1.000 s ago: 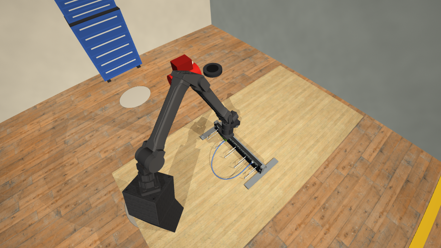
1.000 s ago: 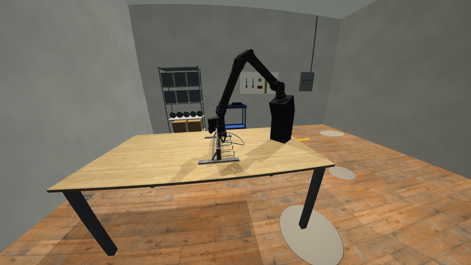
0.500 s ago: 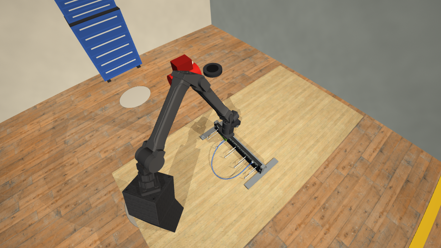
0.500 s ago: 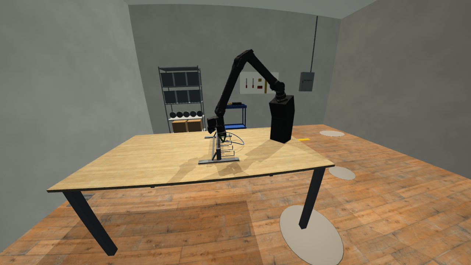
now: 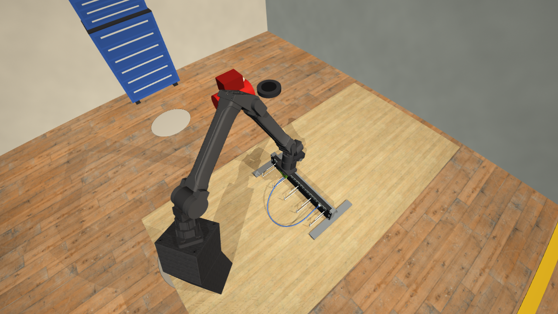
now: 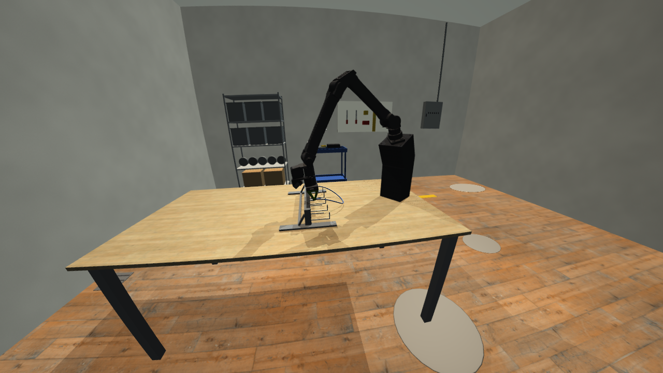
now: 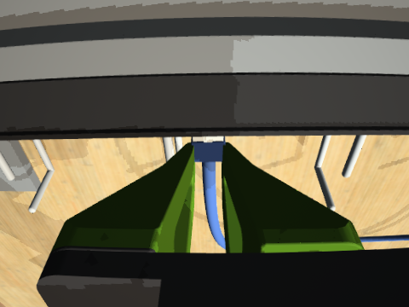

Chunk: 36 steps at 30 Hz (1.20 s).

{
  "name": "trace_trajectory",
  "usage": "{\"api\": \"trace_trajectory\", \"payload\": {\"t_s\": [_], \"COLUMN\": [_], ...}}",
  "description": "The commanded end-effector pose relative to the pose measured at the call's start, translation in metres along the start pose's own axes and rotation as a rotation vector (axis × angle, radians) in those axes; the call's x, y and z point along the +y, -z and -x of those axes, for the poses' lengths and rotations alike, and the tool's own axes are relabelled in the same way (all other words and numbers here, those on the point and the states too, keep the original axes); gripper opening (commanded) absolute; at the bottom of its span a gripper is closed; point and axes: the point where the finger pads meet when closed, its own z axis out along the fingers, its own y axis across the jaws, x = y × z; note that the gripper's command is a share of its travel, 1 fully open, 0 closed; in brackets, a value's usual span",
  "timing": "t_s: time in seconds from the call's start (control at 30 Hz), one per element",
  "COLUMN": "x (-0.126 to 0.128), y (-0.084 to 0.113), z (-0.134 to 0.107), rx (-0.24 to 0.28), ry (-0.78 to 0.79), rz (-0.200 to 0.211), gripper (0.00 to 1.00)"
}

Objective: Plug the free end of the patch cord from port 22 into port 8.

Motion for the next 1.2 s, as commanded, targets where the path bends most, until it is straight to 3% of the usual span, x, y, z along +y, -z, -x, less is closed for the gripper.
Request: {"api": "trace_trajectory", "payload": {"t_s": [0.0,1.17], "x": [0.0019,0.0037], "y": [0.0439,0.0461], "z": [0.0695,0.0669], "rx": [-0.157,-0.158], "ry": [0.013,0.01], "rz": [0.015,0.014], "gripper": [0.0,0.0]}}
